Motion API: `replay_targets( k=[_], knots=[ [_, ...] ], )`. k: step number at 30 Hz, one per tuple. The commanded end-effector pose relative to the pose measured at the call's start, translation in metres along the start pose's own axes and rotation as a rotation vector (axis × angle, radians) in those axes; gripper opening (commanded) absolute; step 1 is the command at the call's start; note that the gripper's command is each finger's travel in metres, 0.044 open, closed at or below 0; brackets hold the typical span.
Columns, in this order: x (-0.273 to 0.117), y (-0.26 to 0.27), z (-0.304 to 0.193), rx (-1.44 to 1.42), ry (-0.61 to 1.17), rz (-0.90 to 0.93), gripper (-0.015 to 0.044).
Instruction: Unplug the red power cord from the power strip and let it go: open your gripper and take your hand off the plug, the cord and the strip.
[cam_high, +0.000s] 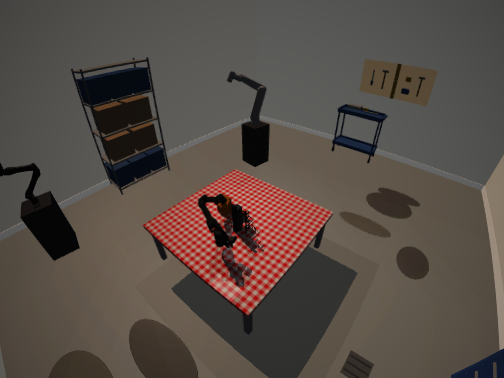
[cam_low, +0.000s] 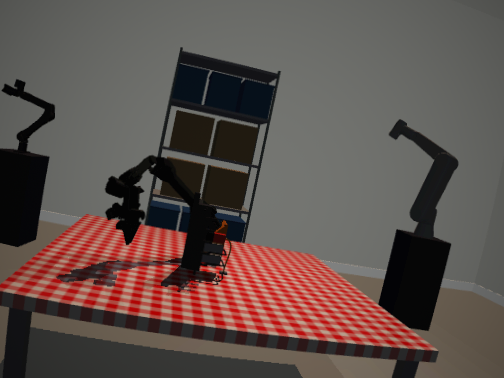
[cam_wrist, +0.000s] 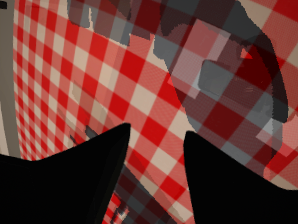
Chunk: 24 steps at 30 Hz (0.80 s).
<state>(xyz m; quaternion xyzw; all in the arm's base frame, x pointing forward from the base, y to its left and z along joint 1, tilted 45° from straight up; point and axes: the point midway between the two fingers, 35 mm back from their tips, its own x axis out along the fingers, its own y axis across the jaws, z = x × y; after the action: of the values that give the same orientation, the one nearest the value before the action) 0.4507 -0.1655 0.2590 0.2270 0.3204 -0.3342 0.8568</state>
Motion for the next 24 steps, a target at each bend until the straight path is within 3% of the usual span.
replay_targets(
  k=[1, 13, 24],
  knots=[
    [-0.001, 0.033, -0.038, -0.215, 0.054, 0.033, 0.0160],
    [-0.024, 0.114, -0.162, -0.810, 0.178, 0.181, 0.0160],
    [-0.061, 0.148, -0.280, -1.308, 0.253, 0.316, 0.0160]
  ],
)
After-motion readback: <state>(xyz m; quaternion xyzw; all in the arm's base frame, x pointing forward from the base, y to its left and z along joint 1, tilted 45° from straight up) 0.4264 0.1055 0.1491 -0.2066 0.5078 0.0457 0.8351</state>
